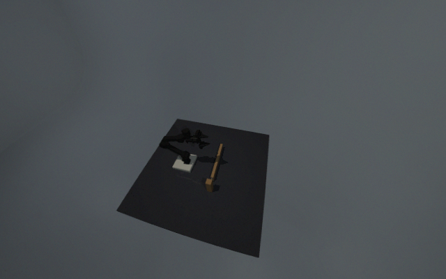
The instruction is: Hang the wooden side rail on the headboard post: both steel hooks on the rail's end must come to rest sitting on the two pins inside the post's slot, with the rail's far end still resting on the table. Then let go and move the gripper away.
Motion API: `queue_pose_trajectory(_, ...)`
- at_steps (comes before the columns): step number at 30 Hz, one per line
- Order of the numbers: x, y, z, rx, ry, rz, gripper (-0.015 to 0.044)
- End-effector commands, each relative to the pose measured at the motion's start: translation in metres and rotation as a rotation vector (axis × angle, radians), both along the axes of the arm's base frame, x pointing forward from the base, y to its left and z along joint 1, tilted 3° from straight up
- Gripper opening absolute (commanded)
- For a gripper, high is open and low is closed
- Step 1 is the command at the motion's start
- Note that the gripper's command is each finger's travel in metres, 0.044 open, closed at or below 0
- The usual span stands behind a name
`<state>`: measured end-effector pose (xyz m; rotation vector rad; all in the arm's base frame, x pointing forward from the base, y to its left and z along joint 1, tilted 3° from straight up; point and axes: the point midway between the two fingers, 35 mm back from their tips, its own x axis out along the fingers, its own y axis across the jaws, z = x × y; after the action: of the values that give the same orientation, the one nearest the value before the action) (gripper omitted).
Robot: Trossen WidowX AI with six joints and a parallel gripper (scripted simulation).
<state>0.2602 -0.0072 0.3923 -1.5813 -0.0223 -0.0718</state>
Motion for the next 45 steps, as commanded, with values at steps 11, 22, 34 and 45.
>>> queue_pose_trajectory(11, 0.034, -0.074, -0.111, 0.485, 0.077, -0.184, 0.0440)
queue_pose_trajectory(22, -0.007, -0.148, -0.243, 1.102, 0.024, -0.445, 0.0440)
queue_pose_trajectory(34, -0.057, -0.163, -0.310, 1.481, -0.095, -0.601, 0.0440)
queue_pose_trajectory(45, -0.057, -0.163, -0.310, 1.481, -0.095, -0.601, 0.0440)
